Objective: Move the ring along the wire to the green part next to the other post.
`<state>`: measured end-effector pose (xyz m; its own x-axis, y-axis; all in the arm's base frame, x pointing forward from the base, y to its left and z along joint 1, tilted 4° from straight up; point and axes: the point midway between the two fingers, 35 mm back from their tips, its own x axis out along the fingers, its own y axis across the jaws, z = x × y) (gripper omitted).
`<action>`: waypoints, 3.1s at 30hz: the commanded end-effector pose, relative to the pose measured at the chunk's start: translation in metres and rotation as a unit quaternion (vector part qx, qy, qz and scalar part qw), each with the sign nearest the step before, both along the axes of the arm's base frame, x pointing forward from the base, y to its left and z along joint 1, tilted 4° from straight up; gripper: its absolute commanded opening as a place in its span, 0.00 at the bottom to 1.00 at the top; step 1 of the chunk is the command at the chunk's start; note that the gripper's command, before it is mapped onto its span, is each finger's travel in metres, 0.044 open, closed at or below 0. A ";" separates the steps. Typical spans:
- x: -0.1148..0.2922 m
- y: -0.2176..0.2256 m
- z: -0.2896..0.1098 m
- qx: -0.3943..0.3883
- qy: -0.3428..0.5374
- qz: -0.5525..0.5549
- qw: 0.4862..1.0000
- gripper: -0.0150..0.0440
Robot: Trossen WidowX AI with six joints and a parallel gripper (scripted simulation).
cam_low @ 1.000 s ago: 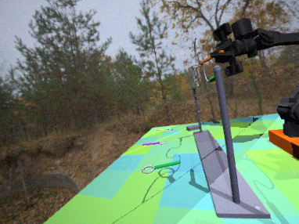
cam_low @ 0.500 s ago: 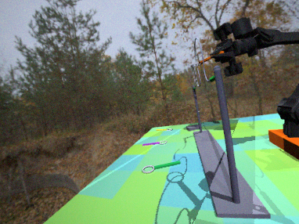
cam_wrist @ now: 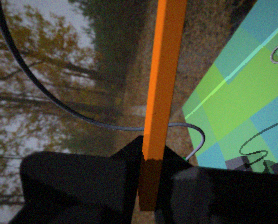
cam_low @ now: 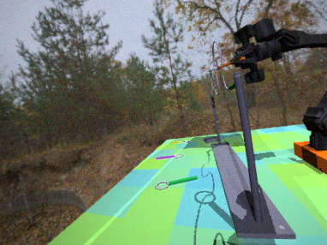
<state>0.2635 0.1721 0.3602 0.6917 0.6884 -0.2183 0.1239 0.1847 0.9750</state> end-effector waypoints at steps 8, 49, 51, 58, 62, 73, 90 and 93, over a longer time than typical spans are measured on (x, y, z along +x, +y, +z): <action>0.000 -0.001 0.004 -0.023 -0.014 0.000 1.000 0.00; 0.000 -0.002 -0.004 -0.131 -0.045 0.006 0.990 0.00; 0.000 -0.003 -0.004 -0.137 -0.047 0.006 0.989 0.00; 0.000 -0.003 -0.006 -0.159 -0.053 0.007 0.986 0.00; 0.000 -0.004 -0.007 -0.172 -0.057 0.008 0.983 0.00; 0.001 -0.005 -0.009 -0.211 -0.068 0.010 0.975 0.00; 0.001 -0.008 -0.013 -0.281 -0.088 0.014 0.955 0.00; 0.001 -0.008 -0.014 -0.294 -0.092 0.015 0.951 0.00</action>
<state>0.2647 0.1646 0.3416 0.7295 0.5126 -0.4528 -0.0381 0.6915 0.7214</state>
